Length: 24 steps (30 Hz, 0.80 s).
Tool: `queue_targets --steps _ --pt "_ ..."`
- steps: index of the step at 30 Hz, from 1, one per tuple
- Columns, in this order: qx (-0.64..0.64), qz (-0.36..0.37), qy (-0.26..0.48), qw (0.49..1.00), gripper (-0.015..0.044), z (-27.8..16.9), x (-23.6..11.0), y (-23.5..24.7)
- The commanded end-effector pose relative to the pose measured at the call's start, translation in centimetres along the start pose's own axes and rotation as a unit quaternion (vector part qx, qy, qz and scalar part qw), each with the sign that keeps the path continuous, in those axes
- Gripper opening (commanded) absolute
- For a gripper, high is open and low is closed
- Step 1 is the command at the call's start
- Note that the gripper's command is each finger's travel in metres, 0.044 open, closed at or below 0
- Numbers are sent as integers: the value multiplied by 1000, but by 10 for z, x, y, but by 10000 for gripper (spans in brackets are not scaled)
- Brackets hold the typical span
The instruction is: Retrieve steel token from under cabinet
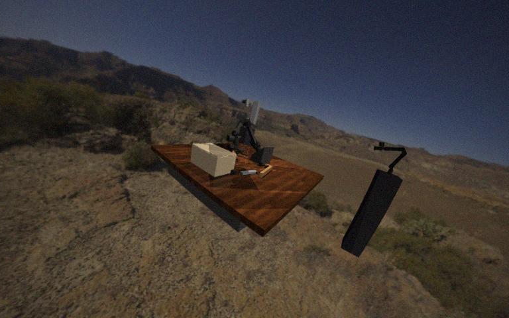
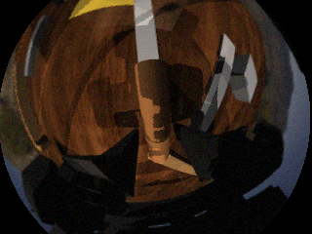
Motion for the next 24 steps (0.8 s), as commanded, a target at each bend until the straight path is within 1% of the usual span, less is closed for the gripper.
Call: queue_targets --steps 1,15,19,24 --pt "0 -2 0 1000 270 0 1 0" --pt "-1 -2 0 1000 270 -5 5 1" --pt "2 -3 -4 1000 165 -1 2 -1" --pt "2 -3 -4 1000 131 -1 2 -1"
Point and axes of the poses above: the point midway between the two fingers, 35 mm back from their tips, its own x axis out along the fingers, its own y axis across the jaws, z = x × y, the point moved 10 cm from there along -x, back along the fingers, and after that the axes turned 3 degrees about x, right-handed, at the moved point
